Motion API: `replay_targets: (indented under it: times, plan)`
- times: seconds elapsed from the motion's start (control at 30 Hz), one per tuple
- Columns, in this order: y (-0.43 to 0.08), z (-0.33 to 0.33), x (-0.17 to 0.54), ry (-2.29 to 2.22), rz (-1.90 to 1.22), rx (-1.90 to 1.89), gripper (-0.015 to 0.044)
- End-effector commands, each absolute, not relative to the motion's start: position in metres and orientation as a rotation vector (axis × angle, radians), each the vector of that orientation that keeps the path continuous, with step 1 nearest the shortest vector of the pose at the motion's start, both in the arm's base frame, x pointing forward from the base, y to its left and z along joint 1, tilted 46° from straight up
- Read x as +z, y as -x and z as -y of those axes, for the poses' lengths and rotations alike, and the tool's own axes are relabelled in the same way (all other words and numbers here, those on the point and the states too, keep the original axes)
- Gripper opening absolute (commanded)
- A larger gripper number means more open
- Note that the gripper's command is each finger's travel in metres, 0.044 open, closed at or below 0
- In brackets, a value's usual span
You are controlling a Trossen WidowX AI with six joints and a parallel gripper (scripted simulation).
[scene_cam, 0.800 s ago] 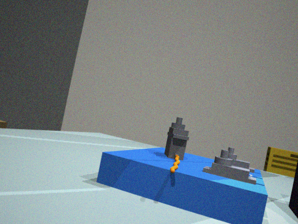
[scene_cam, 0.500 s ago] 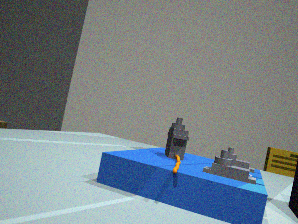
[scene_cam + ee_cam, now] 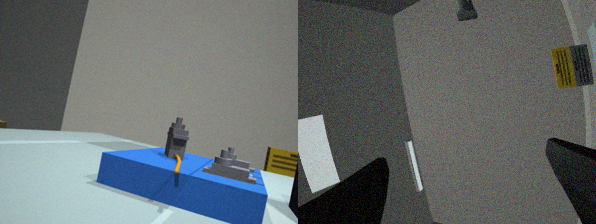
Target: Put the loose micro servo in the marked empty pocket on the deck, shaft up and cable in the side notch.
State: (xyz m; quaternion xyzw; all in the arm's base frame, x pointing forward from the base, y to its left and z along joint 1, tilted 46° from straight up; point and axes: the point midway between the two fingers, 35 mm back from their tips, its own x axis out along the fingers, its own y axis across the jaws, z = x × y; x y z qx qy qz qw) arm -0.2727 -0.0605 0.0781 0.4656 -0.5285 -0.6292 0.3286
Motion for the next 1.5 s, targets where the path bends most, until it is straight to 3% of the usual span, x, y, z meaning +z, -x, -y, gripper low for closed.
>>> replay_targets:
  times: [0.0, 0.77, 1.47]
  plan:
    - [0.284, 0.042, 0.085, -1.191, 1.391, -1.742, 0.0440]
    - [0.315, -0.088, 0.130, -0.935, 1.389, -2.330, 0.0440]
    - [0.290, -0.208, 0.196, -0.634, 1.326, -2.883, 0.0440]
